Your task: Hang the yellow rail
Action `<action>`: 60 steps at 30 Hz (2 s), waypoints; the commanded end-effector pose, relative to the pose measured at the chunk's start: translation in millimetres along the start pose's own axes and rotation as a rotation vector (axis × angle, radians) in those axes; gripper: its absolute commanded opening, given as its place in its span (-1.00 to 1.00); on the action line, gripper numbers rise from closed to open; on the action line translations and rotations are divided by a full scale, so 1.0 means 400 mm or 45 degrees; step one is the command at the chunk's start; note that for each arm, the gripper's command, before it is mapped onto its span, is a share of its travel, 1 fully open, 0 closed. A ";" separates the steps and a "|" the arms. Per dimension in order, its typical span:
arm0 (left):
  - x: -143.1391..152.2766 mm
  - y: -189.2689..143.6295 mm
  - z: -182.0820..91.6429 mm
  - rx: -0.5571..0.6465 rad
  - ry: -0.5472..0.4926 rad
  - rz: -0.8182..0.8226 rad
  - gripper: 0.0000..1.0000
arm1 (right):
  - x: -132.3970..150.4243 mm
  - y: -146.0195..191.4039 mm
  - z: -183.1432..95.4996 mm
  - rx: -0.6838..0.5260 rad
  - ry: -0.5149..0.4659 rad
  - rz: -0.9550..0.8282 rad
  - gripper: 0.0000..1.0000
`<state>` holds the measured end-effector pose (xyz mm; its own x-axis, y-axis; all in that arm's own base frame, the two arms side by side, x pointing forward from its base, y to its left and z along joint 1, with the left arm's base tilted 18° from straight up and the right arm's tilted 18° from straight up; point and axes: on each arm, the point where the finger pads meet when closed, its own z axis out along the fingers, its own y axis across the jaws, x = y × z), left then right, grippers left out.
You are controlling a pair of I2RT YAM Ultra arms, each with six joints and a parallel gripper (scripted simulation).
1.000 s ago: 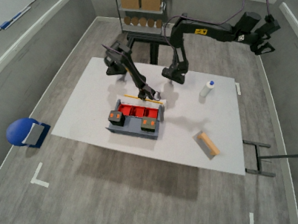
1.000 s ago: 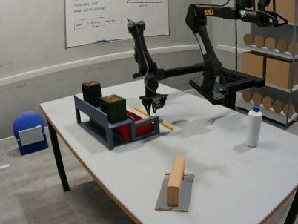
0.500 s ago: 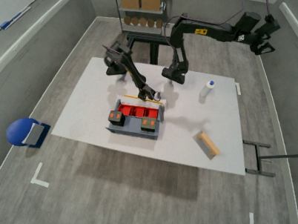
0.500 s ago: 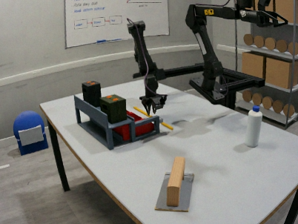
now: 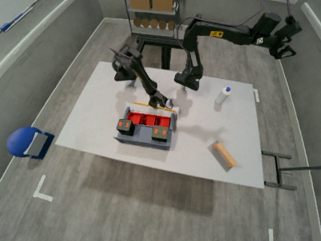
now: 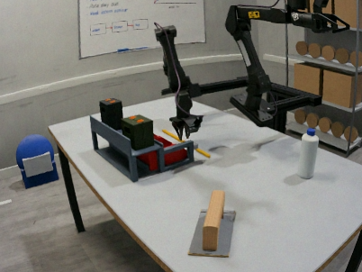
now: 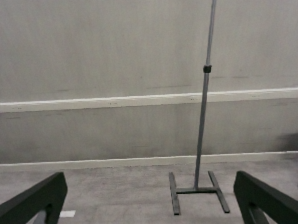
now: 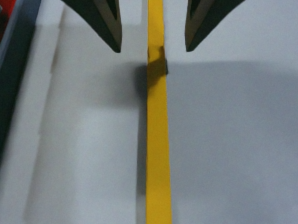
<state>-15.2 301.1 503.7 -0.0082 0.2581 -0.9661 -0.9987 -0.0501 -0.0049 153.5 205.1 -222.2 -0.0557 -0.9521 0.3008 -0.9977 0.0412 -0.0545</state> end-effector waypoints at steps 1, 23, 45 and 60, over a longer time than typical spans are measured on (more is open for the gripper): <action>-0.043 0.008 -0.023 -0.008 -0.066 0.009 1.00 | -0.022 -0.009 -0.001 0.019 -0.012 -0.017 -0.28; -0.043 0.008 -0.023 -0.008 -0.066 0.009 1.00 | 0.004 0.004 -0.006 0.012 0.005 -0.017 -0.28; -0.043 0.008 -0.023 -0.008 -0.066 0.009 1.00 | 0.003 0.005 -0.006 0.014 0.003 -0.022 -0.28; -0.043 0.008 -0.023 -0.008 -0.066 0.009 1.00 | 0.007 0.009 0.015 0.008 0.014 -0.018 -0.28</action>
<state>-15.2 301.1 503.7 -0.0082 0.2581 -0.9661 -0.9987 -0.0501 -0.0049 152.2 202.6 -223.5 -0.0548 -0.9503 0.3065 -0.9978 0.0407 -0.0520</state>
